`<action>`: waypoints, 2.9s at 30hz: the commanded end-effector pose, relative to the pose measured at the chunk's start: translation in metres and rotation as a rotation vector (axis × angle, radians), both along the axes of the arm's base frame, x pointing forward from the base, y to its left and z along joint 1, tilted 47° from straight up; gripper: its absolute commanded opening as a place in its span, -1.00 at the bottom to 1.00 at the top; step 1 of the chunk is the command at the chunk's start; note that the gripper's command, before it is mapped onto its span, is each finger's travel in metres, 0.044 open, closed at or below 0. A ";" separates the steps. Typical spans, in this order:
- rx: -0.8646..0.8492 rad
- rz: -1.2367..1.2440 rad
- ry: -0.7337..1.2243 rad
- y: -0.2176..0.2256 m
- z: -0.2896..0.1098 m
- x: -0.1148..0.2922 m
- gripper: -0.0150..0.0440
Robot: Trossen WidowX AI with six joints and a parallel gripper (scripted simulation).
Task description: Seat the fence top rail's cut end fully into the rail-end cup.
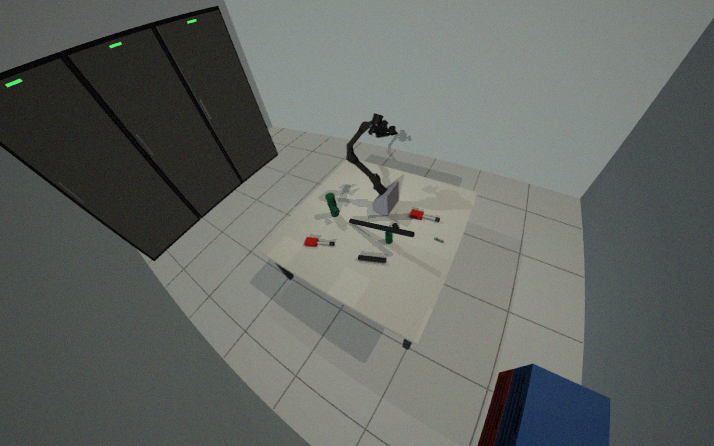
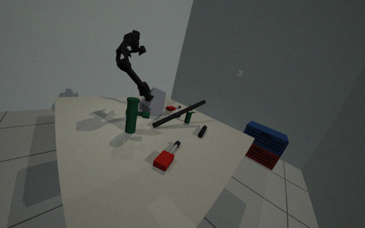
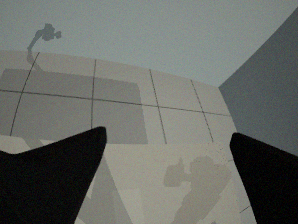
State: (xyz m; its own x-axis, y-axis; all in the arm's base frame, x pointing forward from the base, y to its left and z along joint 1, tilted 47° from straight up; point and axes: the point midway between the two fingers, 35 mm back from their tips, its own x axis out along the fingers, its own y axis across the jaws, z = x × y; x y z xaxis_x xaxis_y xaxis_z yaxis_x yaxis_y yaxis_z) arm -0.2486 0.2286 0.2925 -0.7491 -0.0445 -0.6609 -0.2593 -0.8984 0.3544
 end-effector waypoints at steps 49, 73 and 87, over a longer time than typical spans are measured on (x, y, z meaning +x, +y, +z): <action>-0.617 -2.660 -1.618 -0.168 -0.154 0.536 1.00; -0.984 -1.315 -1.893 -0.277 -0.071 0.547 1.00; -1.040 -1.122 -1.879 -0.294 -0.058 0.543 1.00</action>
